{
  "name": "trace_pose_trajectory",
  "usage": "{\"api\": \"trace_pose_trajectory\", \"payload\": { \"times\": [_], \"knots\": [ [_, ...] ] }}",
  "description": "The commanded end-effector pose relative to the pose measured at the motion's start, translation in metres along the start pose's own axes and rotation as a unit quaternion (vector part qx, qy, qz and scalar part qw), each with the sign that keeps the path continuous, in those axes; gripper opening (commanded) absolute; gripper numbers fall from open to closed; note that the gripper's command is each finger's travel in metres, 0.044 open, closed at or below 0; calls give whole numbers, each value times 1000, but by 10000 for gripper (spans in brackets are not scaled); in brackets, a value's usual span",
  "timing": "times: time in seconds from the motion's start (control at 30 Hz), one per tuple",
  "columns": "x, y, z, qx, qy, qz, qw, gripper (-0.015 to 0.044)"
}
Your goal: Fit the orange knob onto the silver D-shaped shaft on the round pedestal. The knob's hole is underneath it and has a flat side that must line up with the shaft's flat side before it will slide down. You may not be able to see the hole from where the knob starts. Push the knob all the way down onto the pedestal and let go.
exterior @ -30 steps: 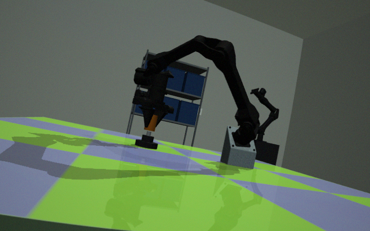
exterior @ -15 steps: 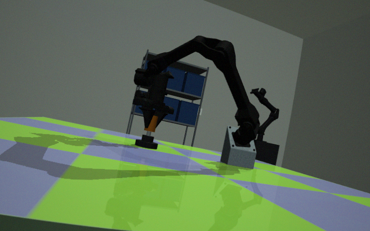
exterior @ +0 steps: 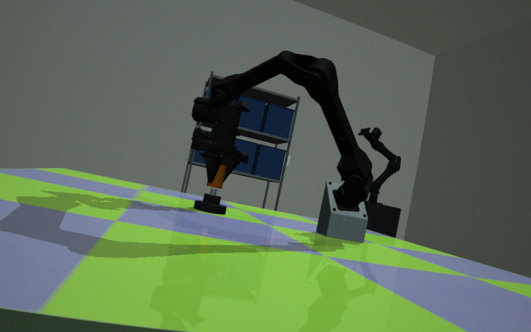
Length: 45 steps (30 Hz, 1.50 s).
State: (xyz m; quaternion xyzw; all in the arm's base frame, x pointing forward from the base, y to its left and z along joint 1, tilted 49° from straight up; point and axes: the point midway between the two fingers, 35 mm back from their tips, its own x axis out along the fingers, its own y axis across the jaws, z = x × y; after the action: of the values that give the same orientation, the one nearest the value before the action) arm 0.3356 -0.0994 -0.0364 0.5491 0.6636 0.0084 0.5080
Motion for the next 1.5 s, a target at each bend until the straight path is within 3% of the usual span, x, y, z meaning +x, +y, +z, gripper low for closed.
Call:
{"api": "trace_pose_trajectory", "payload": {
  "times": [0.0, 1.47],
  "knots": [
    [-1, 0, 1, -58, -1, 1, 998, 0],
    [5, -1, -1, -78, -1, 1, 997, 0]
  ]
}}
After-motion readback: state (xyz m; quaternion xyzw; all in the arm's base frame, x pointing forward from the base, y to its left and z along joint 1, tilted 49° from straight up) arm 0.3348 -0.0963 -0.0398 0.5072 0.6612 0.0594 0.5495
